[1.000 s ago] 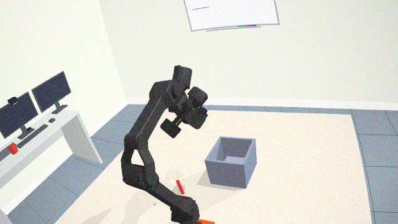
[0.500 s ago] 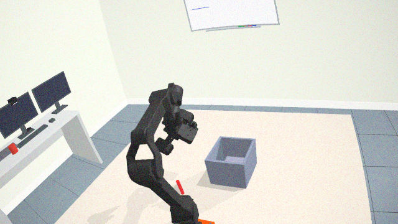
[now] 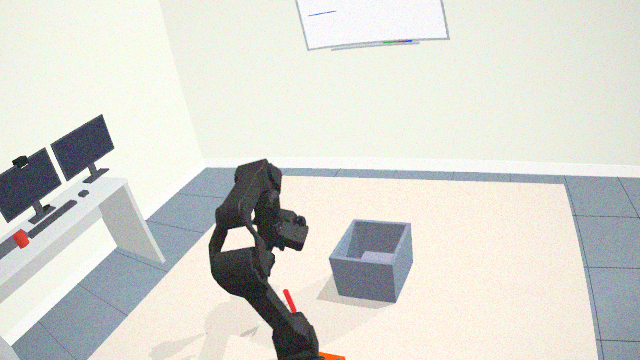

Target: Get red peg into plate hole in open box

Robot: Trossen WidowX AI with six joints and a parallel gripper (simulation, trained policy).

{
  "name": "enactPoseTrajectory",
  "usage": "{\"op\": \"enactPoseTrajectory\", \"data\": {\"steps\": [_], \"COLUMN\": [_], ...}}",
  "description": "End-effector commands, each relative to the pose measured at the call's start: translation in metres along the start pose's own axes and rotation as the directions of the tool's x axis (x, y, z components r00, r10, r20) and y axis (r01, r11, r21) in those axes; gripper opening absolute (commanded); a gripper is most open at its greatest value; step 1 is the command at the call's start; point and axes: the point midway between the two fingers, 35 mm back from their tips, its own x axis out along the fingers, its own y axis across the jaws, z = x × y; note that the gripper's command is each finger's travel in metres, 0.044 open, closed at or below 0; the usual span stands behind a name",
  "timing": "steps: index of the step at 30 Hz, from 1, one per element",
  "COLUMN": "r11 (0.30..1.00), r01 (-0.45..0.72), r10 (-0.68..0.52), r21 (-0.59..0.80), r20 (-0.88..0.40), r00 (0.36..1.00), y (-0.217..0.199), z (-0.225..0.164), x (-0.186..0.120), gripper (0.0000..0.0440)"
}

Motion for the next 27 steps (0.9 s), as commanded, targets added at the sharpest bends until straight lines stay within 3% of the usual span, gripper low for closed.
{"op": "enactPoseTrajectory", "data": {"steps": [1,27], "r11": [0.998,0.972], "r01": [0.051,0.210], "r10": [-0.050,-0.201], "r21": [-0.029,-0.104], "r20": [0.028,0.097], "r00": [0.998,0.975], "y": [-0.009,-0.043], "z": [0.002,0.031], "x": [0.011,0.086], "gripper": [0.0440,0.0434]}}
